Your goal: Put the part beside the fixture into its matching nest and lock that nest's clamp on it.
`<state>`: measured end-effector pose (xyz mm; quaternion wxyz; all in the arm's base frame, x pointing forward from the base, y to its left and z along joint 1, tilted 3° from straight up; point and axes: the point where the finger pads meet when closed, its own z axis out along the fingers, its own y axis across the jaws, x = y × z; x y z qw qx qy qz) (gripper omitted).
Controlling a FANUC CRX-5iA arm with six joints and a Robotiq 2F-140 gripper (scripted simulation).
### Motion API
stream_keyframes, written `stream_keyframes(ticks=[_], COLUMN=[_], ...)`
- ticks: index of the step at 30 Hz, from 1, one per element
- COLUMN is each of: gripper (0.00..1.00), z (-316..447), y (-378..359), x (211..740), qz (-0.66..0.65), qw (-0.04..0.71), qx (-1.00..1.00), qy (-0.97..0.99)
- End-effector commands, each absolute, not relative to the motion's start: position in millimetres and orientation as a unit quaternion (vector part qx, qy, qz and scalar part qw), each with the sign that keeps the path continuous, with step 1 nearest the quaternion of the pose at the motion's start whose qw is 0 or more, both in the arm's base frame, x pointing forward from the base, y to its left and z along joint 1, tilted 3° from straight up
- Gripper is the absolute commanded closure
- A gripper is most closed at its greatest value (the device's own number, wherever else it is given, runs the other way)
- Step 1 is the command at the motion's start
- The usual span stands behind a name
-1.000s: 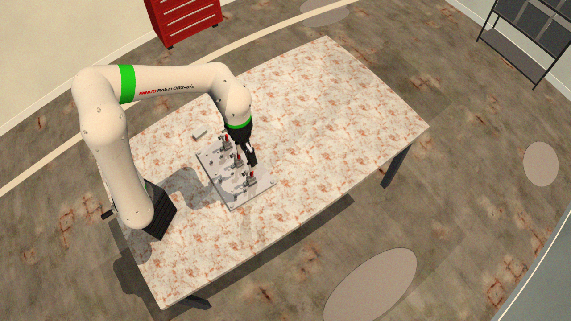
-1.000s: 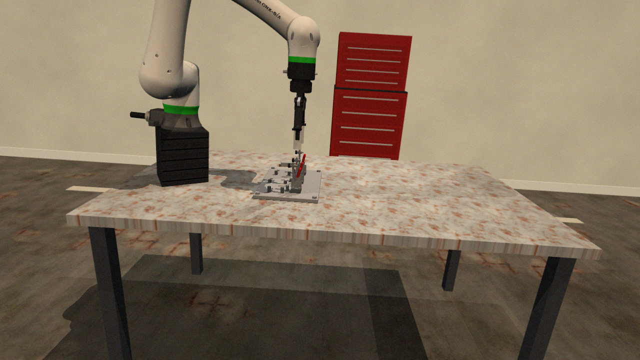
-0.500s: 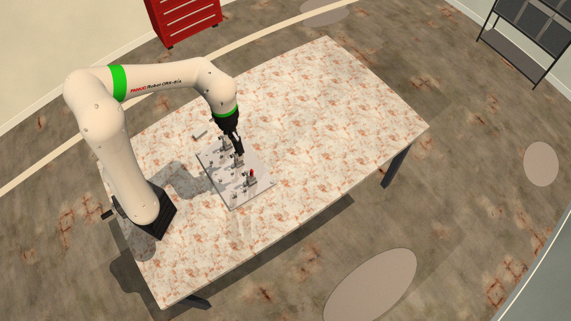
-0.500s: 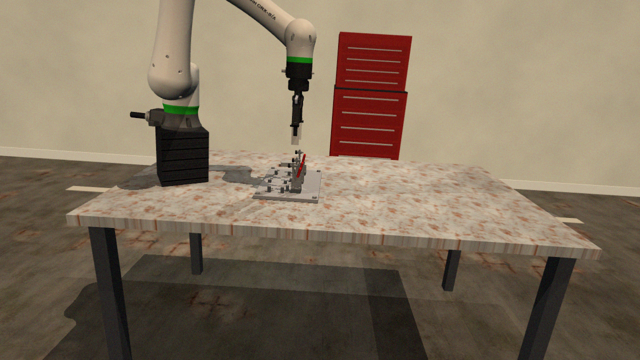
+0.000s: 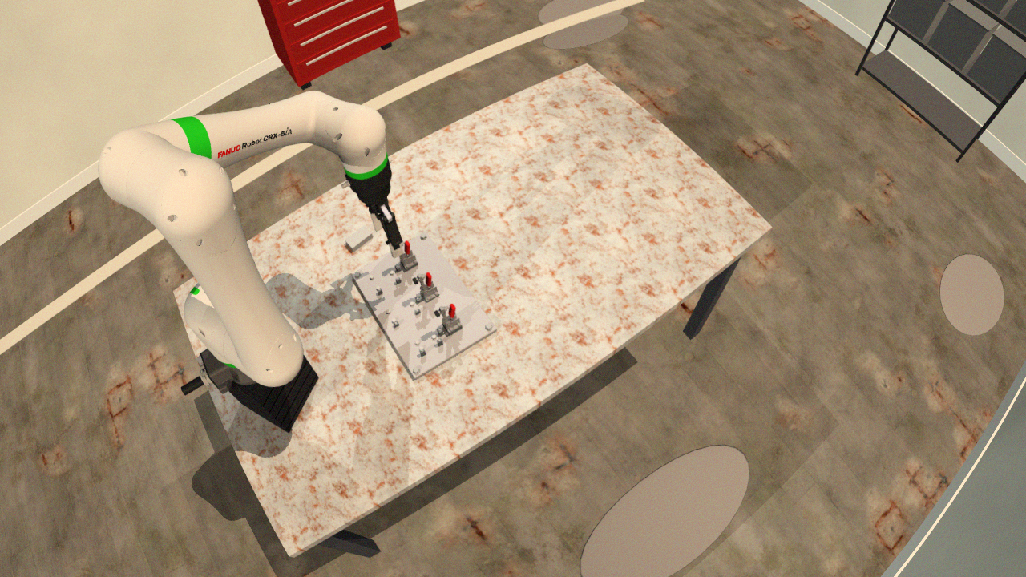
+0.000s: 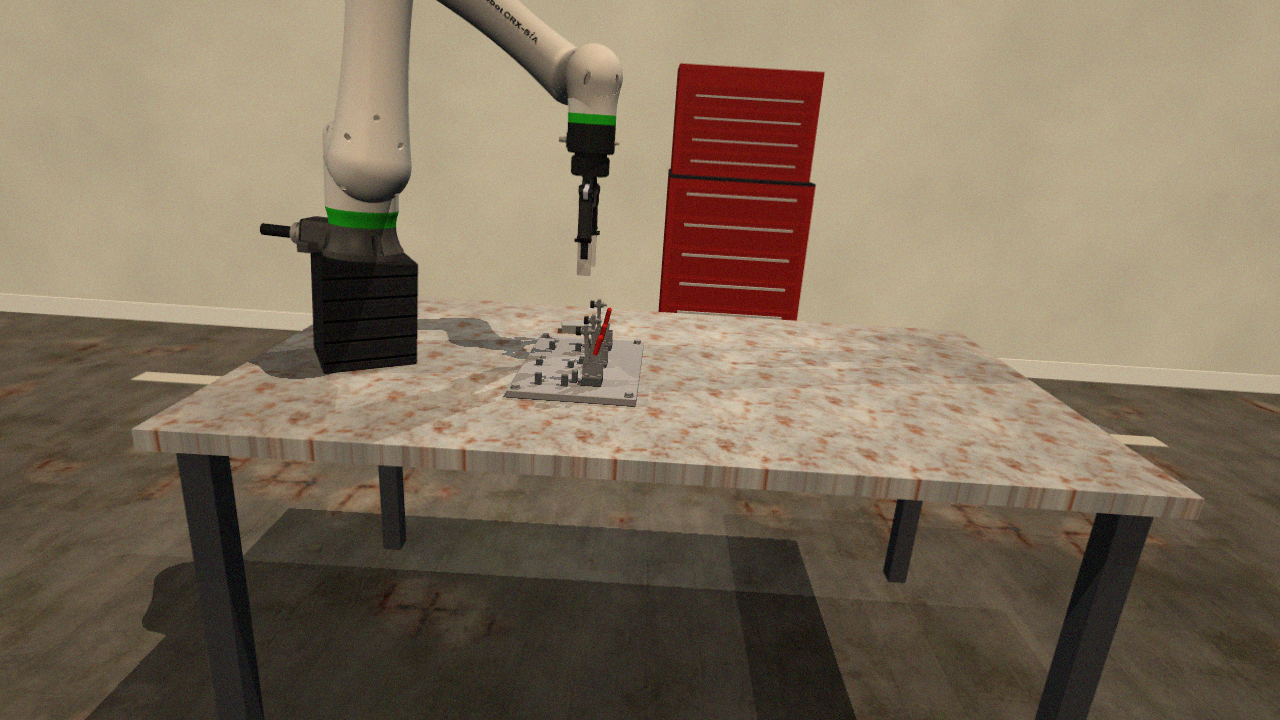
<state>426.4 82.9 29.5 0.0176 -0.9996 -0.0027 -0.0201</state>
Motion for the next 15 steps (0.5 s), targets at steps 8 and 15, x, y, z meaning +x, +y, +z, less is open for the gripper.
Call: stream_keyframes(ticks=[8,15], gripper=[0.42,0.42], z=[32,33], y=[180,238], x=[407,394], qz=[-0.022,-0.022], qw=[0.014,0.014], qx=[-1.000,-1.000], qy=[-0.001,-0.001])
